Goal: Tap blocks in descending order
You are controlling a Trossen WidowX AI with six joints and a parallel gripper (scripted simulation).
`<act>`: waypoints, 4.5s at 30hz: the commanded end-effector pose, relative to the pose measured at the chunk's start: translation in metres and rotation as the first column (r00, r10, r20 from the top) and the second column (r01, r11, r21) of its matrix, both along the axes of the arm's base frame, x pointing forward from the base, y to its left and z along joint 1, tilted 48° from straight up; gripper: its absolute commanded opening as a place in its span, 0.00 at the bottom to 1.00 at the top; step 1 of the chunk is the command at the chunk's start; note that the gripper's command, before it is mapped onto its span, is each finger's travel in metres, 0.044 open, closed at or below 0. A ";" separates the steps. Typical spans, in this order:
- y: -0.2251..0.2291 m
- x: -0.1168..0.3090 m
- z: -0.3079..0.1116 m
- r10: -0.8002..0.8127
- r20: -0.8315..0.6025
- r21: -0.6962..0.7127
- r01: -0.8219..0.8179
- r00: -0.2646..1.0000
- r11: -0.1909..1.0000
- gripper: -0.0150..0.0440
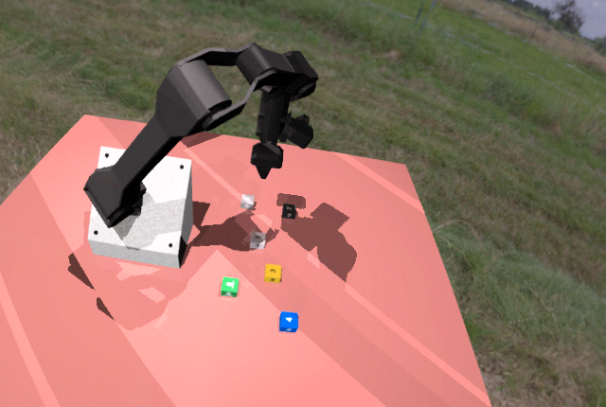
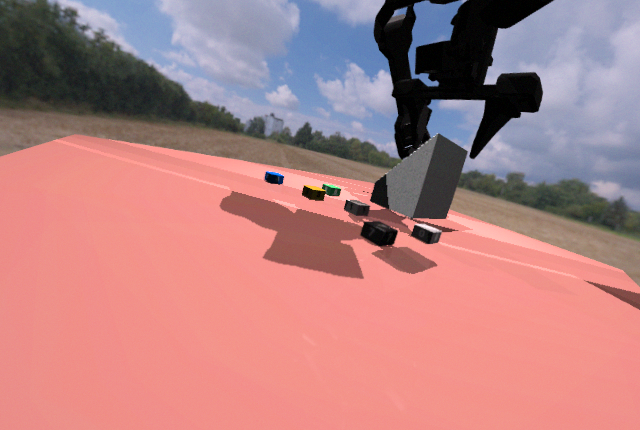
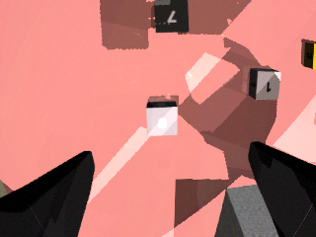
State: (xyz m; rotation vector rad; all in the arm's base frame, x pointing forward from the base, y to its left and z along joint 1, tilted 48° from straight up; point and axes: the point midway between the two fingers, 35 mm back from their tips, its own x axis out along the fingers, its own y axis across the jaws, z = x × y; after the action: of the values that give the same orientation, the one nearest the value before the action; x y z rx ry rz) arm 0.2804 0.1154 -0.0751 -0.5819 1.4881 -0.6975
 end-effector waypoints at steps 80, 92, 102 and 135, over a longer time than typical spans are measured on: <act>-0.217 0.054 0.222 -0.013 0.000 -0.021 0.013 1.000 1.000 0.93; -0.217 0.054 0.222 -0.013 0.000 -0.021 0.013 1.000 1.000 0.93; -0.118 0.096 0.126 0.008 0.011 0.022 -0.008 1.000 1.000 0.93; -0.073 0.070 -0.055 -0.013 0.006 -0.010 0.013 1.000 1.000 0.29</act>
State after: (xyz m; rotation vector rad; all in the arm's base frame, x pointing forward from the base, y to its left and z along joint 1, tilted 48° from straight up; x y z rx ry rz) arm 0.3510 0.0425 -0.1298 -0.5690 1.4853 -0.7215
